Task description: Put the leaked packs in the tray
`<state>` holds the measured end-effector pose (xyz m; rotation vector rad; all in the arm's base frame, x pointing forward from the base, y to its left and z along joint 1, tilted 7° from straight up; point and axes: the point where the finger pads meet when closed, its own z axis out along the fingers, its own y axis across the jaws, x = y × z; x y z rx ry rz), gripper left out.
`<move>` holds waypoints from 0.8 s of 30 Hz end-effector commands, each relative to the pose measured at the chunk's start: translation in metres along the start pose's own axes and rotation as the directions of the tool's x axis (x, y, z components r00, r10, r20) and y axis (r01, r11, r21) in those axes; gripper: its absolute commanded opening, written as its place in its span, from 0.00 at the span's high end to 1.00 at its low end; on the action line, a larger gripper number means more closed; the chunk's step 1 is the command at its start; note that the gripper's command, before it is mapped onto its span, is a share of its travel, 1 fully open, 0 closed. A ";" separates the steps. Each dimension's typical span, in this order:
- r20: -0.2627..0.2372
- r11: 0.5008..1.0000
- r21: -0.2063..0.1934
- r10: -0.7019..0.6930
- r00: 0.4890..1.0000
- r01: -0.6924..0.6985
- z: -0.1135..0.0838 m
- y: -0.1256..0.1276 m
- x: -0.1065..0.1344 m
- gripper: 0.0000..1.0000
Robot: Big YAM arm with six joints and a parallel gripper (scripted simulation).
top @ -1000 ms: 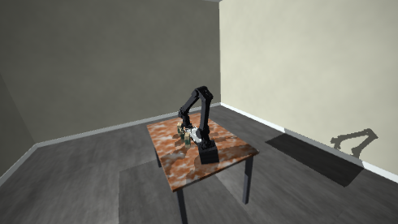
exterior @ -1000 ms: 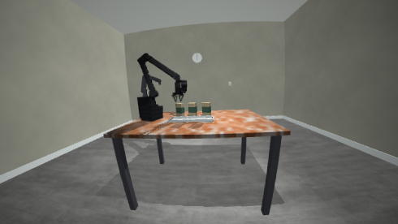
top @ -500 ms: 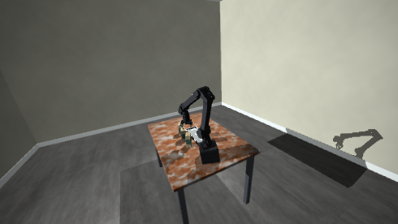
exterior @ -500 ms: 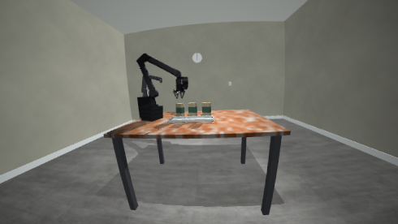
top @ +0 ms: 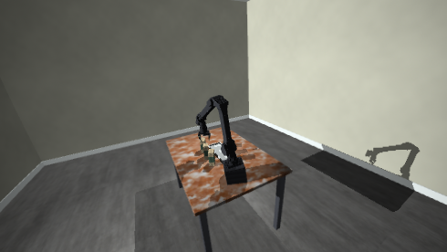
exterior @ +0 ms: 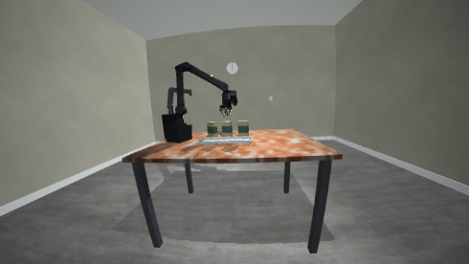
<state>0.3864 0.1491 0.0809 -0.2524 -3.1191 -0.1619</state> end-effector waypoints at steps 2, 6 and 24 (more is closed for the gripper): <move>0.085 0.998 -0.046 -0.041 0.996 0.045 -0.037 0.013 -0.022 0.23; 0.085 0.998 -0.046 -0.041 0.996 0.045 -0.037 0.013 -0.023 0.23; 0.047 0.999 -0.029 -0.034 0.998 0.035 0.022 0.010 -0.004 0.23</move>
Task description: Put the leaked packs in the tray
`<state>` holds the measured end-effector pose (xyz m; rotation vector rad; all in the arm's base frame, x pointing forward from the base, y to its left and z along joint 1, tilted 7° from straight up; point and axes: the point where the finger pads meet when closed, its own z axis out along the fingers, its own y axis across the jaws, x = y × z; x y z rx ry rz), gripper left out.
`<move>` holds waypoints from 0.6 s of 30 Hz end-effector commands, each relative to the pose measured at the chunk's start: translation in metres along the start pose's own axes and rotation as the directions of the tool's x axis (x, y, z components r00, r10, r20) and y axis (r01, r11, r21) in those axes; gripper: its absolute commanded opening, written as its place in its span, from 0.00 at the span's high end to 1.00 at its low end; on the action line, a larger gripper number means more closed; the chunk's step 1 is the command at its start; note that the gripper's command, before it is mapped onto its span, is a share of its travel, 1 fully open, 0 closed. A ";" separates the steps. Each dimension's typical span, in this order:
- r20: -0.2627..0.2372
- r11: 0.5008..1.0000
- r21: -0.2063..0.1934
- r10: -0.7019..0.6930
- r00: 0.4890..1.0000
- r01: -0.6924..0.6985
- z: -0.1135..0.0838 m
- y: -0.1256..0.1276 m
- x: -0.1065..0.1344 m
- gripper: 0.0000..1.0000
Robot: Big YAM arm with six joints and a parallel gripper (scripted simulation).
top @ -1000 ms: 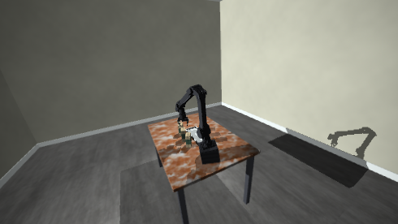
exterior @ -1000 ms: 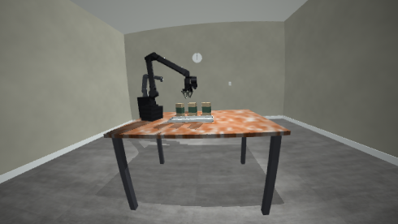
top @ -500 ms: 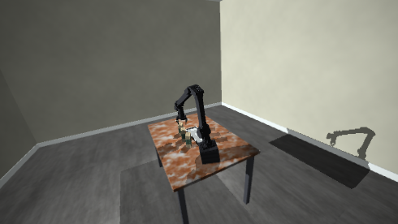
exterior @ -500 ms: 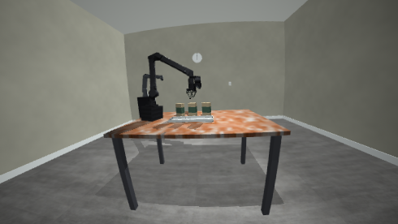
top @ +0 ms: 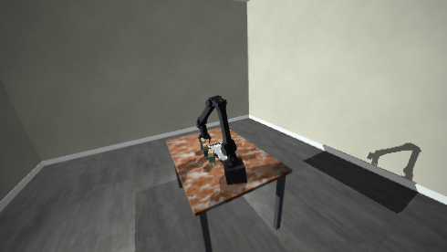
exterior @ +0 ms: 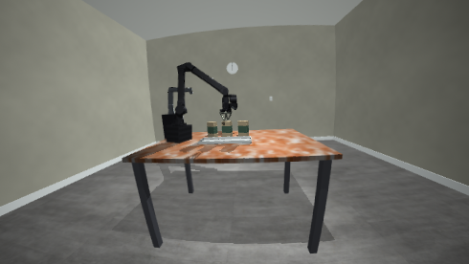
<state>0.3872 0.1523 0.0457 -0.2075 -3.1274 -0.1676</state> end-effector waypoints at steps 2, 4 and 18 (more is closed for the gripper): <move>0.082 0.999 -0.045 -0.005 0.997 0.009 -0.028 0.019 -0.021 0.23; 0.076 0.999 -0.041 -0.005 0.997 0.008 -0.027 0.019 -0.020 0.23; 0.076 0.999 -0.041 -0.005 0.997 0.008 -0.027 0.019 -0.020 0.23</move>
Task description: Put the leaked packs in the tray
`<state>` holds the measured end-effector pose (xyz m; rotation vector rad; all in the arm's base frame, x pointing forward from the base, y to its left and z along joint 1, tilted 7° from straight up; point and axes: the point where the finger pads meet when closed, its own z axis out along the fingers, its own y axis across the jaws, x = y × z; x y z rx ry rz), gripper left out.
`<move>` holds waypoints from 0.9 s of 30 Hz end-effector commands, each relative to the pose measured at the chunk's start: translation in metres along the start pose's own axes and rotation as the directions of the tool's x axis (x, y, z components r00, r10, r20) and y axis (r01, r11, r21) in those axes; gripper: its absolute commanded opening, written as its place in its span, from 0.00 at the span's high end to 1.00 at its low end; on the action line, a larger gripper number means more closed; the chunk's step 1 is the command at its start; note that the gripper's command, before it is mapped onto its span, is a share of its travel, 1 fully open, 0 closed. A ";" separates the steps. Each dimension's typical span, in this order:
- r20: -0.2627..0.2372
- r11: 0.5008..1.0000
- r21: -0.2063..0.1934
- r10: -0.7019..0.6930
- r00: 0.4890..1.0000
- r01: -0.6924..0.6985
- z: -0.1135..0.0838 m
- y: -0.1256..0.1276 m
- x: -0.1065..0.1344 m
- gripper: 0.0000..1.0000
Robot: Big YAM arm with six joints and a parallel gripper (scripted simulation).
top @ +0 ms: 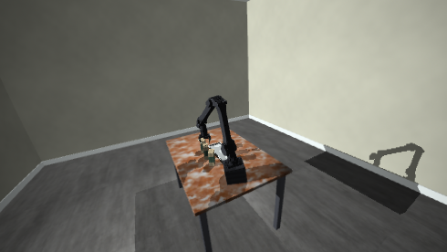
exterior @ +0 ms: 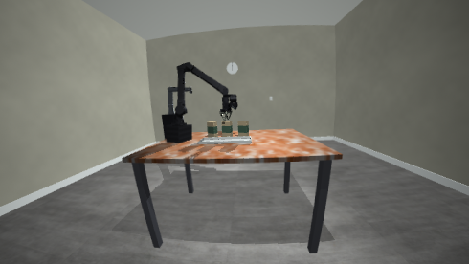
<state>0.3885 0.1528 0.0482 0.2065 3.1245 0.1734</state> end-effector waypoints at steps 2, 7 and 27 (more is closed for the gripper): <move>0.068 0.999 -0.037 -0.004 0.998 0.007 -0.025 0.018 -0.019 0.23; 0.068 0.999 -0.037 -0.004 0.998 0.007 -0.025 0.018 -0.019 0.23; 0.056 0.999 -0.031 -0.006 0.998 0.007 -0.021 0.021 -0.020 0.23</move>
